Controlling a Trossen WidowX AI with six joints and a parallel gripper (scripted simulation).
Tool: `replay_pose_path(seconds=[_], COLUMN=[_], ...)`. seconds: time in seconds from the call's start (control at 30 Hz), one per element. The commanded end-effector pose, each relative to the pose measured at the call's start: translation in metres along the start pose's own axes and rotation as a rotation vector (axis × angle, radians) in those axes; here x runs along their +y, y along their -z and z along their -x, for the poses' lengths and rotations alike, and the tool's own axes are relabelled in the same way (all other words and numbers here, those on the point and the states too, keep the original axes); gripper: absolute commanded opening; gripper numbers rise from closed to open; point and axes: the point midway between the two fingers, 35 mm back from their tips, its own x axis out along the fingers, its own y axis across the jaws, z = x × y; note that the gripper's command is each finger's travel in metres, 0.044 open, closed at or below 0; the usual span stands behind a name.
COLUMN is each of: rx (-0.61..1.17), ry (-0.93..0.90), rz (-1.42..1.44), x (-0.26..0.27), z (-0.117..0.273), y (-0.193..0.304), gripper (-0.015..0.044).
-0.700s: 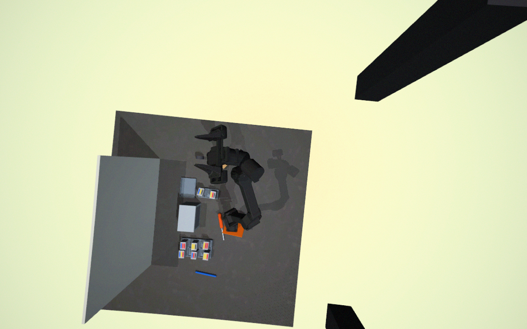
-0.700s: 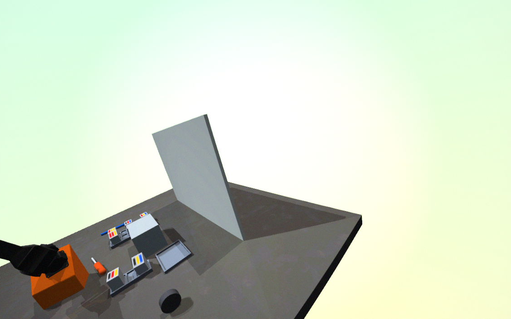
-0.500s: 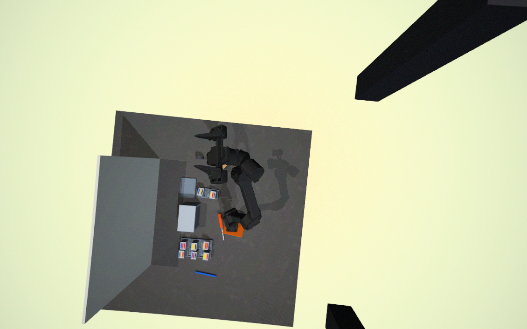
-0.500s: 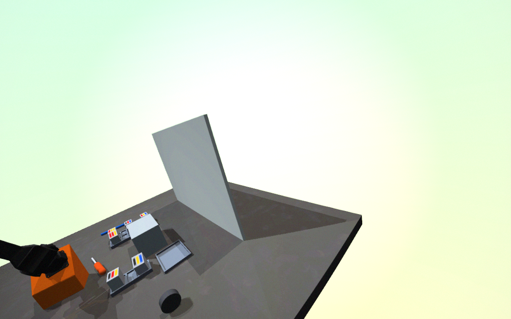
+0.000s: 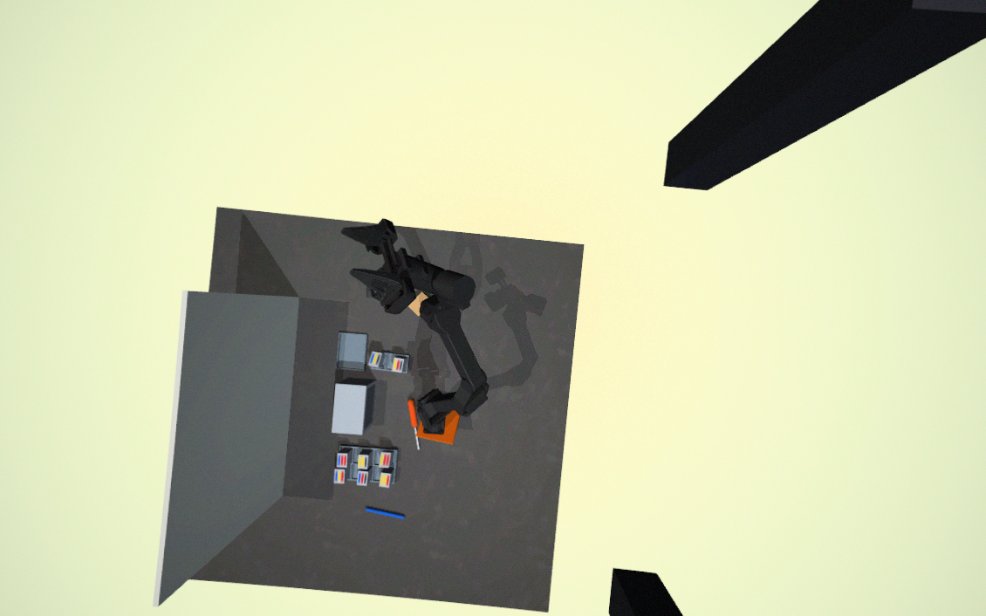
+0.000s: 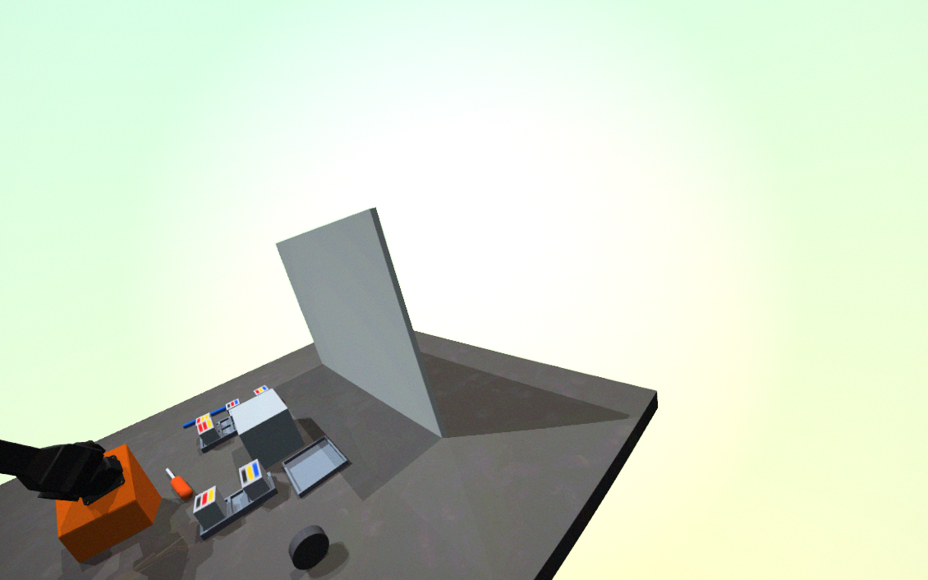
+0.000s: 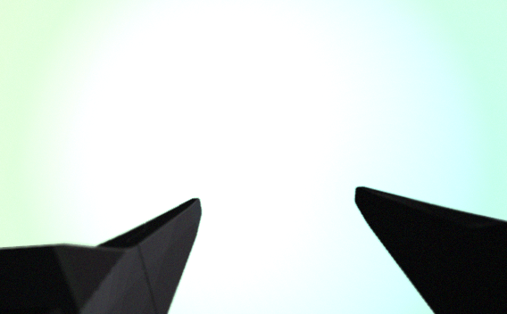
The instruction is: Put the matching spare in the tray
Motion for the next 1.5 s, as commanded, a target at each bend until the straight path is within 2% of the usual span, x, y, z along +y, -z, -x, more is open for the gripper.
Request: replay_pose_path(seconds=[0.0,0.17,0.47,0.57,0.83,1.0,1.17,1.3,1.47], rx=[-0.002,-0.008,-0.04,-0.063,-0.065,-0.033,0.042,0.143,0.303], ry=[-0.108,-0.257,-0.495,-0.548,-0.882,-1.235,-1.633,-1.977,-2.357], rz=[-0.352,-0.801,-1.343,-1.514,-1.859,-2.076,-2.166,-2.118,-1.889], x=[0.058,0.116,0.163,0.163,0.178,0.169,0.145,0.117,0.08], z=[-0.012,-0.027,-0.046,-0.053,-0.051,-0.038,-0.013,0.017,0.064], y=[-0.029,-0.083,-0.181,-0.216,-0.316,-0.403,-0.483,-0.541,-0.595], gripper=[0.044,0.044,0.044,0.044,0.044,0.044,0.044,0.044,0.044])
